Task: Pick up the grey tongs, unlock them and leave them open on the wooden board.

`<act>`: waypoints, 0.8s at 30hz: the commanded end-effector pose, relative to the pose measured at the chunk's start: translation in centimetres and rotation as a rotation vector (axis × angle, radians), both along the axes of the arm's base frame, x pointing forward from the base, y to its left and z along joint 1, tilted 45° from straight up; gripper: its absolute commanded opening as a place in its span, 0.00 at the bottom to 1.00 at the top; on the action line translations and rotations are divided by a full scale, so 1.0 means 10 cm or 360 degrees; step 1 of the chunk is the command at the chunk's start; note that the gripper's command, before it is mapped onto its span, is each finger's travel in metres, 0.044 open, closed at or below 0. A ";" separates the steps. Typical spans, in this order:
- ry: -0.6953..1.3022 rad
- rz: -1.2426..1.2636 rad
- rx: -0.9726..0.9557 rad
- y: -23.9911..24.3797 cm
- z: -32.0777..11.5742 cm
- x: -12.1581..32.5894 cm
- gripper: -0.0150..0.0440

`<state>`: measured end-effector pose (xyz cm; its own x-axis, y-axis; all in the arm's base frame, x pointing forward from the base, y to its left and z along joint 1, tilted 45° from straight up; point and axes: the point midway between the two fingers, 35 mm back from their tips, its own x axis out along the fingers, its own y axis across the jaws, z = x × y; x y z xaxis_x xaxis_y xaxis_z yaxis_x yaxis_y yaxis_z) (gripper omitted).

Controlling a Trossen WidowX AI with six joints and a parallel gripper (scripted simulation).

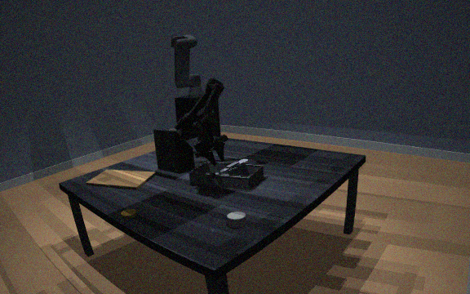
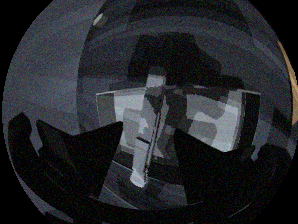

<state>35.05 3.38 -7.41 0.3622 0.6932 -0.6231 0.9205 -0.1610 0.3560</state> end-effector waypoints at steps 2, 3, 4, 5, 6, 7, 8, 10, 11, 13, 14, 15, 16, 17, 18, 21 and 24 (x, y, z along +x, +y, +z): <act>0.0002 0.0000 0.0007 0.04 -0.02 0.01 0.69; 0.0003 0.0000 0.0006 0.05 -0.03 0.02 0.69; 0.0003 0.0000 0.0006 0.06 -0.04 0.03 0.69; 0.0003 0.0000 0.0006 0.07 -0.05 0.04 0.69; 0.0003 0.0001 0.0005 0.08 -0.07 0.04 0.69; 0.0003 0.0001 0.0005 0.09 -0.08 0.05 0.69; 0.0003 0.0001 0.0005 0.10 -0.09 0.06 0.69; 0.0004 0.0001 0.0004 0.12 -0.11 0.07 0.69; 0.0004 0.0001 0.0004 0.13 -0.12 0.08 0.69; 0.0004 0.0001 0.0004 0.15 -0.14 0.09 0.69; 0.0004 0.0001 0.0003 0.16 -0.15 0.10 0.69; 0.0004 0.0001 0.0003 0.18 -0.16 0.11 0.69; 0.0004 0.0002 0.0003 0.19 -0.17 0.11 0.69; 0.0004 0.0002 0.0003 0.20 -0.18 0.12 0.69; 0.0004 0.0002 0.0003 0.21 -0.19 0.13 0.69; 0.0004 0.0002 0.0003 0.24 -0.22 0.15 0.69; 0.0004 0.0002 0.0004 0.28 -0.25 0.16 0.69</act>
<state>36.18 6.07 -9.68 0.3515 0.7004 -0.6212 0.9249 -0.1571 0.3462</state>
